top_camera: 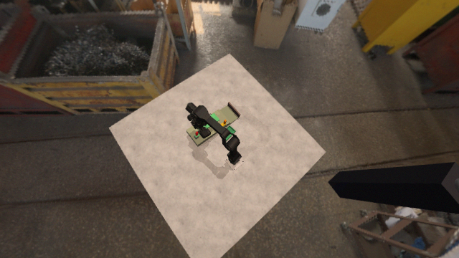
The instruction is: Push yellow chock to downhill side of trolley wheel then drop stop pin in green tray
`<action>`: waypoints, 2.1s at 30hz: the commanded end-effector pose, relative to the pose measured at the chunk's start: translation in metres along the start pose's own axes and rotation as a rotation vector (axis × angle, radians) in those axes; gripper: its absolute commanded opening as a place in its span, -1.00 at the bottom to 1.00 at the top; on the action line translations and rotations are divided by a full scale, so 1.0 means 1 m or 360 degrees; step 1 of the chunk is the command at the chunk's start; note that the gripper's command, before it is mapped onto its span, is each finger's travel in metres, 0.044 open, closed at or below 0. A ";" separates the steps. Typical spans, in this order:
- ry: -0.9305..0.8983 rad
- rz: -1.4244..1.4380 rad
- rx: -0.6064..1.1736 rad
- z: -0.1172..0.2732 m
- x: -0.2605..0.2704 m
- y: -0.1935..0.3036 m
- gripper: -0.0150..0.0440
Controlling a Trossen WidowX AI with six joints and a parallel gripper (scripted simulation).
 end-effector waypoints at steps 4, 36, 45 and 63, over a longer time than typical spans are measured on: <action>-0.0003 -0.0003 0.0006 -0.011 0.000 0.001 0.15; -0.0003 -0.0003 0.0007 -0.053 0.000 0.001 0.15; -0.0001 0.0000 0.0006 -0.056 0.000 0.001 -0.11; -0.0003 -0.0002 0.0007 -0.051 0.000 0.002 -0.49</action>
Point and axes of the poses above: the point midway between the two fingers, 35 mm back from their tips, its own z axis back along the fingers, its own x axis across the jaws, y = z × x, the point moved 9 cm from there along z, back along the fingers, and after that the axes turned 8 degrees about z, right-handed, at the moved point
